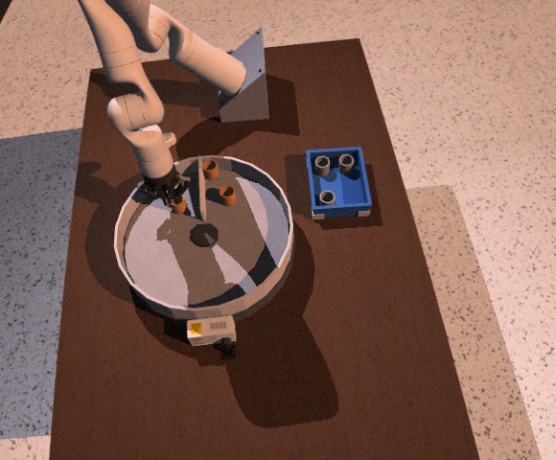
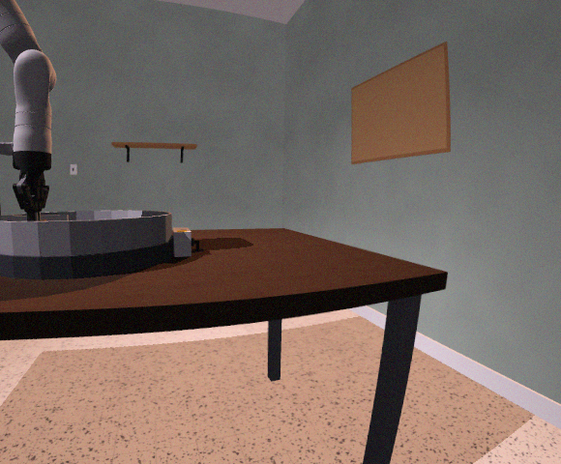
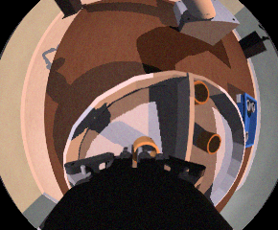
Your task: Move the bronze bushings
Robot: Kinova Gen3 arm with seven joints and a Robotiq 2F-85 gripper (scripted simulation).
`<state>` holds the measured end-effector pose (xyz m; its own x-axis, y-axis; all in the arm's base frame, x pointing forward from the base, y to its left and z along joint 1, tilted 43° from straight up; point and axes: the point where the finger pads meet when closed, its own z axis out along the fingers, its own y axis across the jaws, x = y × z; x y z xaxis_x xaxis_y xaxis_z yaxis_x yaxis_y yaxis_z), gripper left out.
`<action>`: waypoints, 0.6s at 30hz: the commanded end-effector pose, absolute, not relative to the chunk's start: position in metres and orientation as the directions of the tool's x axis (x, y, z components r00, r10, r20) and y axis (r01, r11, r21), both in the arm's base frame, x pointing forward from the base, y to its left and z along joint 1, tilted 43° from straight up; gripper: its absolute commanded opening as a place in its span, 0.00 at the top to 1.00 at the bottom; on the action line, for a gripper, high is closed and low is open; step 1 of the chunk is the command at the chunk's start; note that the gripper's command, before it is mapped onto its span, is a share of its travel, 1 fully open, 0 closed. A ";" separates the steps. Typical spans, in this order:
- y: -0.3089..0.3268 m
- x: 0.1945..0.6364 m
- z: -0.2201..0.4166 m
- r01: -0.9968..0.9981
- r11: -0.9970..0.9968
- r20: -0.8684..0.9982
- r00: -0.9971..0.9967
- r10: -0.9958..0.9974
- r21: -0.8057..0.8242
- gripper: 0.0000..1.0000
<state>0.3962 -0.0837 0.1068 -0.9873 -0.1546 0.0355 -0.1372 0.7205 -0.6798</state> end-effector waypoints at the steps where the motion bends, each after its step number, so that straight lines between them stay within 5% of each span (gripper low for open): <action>1: -0.083 0.397 0.107 -0.138 0.721 0.035 -0.987 -0.156 -0.680 1.00; 5: -0.083 0.397 0.107 -0.138 0.721 0.035 -0.987 -0.156 -0.680 1.00; 6: -0.083 0.397 0.107 -0.138 0.721 0.035 -0.987 -0.156 -0.680 0.86; 18: -0.083 0.397 0.107 -0.138 0.721 0.035 -0.987 -0.156 -0.680 0.86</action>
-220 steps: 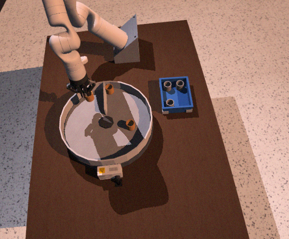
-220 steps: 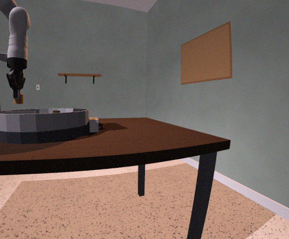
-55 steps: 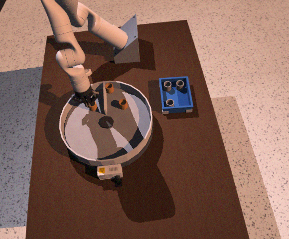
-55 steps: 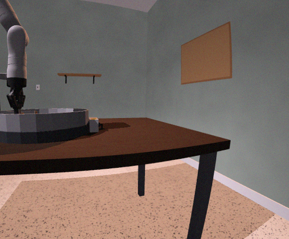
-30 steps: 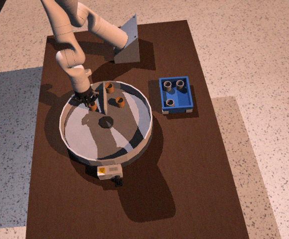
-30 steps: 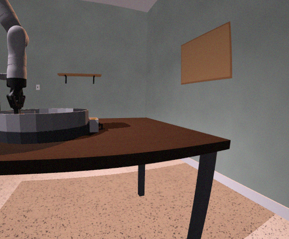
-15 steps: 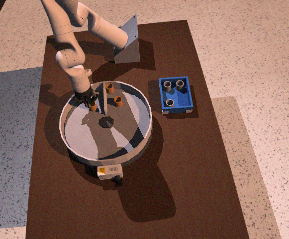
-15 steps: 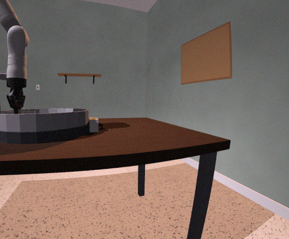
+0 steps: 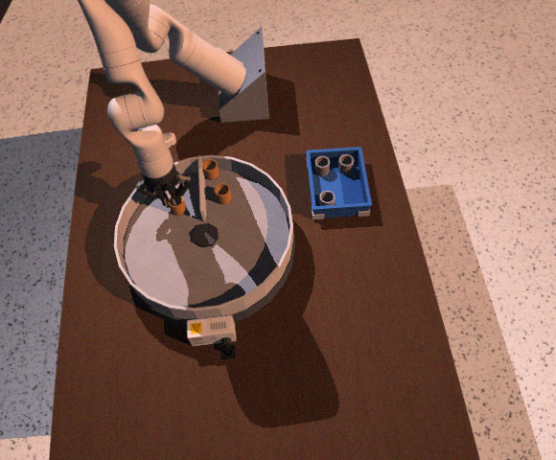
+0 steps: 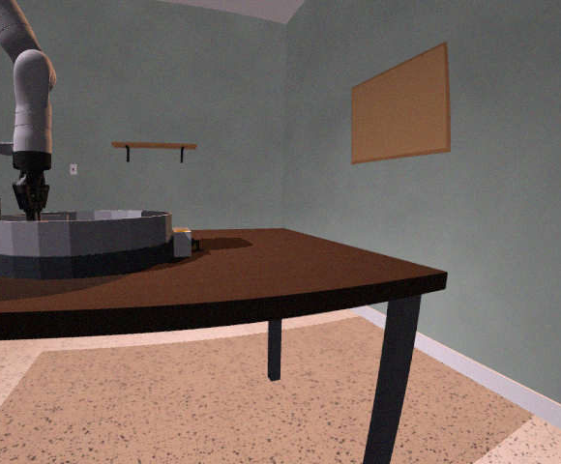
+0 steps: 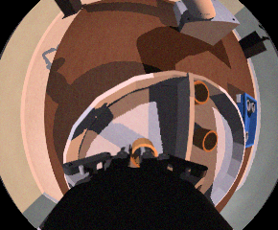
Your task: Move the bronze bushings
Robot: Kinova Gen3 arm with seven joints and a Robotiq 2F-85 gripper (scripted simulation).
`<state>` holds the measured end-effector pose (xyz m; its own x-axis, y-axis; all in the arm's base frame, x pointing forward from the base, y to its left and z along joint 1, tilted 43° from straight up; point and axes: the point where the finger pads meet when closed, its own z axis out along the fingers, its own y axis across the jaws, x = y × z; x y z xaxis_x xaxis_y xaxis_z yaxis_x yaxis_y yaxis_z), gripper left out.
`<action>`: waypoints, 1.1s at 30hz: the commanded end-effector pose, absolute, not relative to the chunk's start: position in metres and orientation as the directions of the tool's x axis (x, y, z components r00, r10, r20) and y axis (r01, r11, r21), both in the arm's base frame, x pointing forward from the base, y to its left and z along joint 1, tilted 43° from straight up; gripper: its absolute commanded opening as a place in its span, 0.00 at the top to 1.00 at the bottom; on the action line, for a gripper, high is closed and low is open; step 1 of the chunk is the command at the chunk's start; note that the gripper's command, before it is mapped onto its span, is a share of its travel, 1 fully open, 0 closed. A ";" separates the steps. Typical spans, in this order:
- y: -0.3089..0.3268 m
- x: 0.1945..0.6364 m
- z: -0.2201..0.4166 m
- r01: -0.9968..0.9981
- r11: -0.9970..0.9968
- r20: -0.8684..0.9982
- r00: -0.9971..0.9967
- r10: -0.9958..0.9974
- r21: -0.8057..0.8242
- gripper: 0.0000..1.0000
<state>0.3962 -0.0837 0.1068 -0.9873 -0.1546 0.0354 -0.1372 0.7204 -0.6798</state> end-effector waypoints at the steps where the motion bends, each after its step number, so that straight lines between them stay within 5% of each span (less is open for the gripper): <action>1: -0.083 0.397 0.107 -0.138 0.721 0.035 -0.987 -0.156 -0.680 0.86; 33: -0.061 0.394 0.131 -0.138 0.721 0.035 -0.987 -0.156 -0.680 0.86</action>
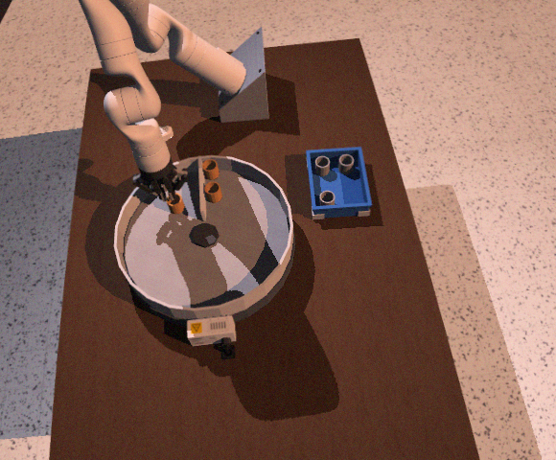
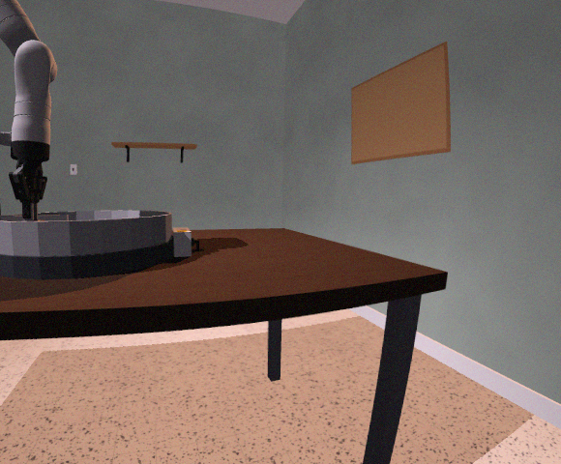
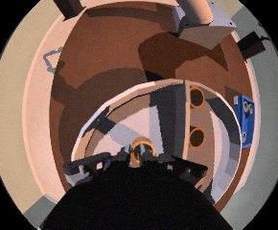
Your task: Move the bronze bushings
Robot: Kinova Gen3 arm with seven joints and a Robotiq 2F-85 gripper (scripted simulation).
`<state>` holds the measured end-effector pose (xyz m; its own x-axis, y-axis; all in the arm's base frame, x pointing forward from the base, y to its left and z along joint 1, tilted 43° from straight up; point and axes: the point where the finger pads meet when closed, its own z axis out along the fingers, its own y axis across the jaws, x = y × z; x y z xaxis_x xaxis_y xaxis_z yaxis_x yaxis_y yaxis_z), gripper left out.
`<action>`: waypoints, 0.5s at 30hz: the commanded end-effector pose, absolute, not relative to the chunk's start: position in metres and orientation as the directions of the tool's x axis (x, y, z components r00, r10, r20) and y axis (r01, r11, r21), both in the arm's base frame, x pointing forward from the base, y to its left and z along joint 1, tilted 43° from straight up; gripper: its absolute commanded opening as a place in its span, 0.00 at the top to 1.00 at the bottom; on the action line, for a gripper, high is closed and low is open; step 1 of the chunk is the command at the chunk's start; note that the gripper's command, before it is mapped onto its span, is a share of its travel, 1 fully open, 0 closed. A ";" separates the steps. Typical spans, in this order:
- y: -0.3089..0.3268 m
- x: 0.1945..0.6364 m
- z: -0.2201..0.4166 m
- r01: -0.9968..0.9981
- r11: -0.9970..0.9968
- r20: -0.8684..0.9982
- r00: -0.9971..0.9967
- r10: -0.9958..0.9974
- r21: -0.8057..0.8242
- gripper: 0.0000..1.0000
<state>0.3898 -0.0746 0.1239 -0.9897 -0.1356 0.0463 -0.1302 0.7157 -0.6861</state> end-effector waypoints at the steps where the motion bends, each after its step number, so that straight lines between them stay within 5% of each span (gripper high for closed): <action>1: -0.058 0.393 0.134 -0.138 0.721 0.035 -0.987 -0.156 -0.680 0.86; 15: -0.045 0.392 0.148 -0.138 0.721 0.035 -0.987 -0.156 -0.680 0.86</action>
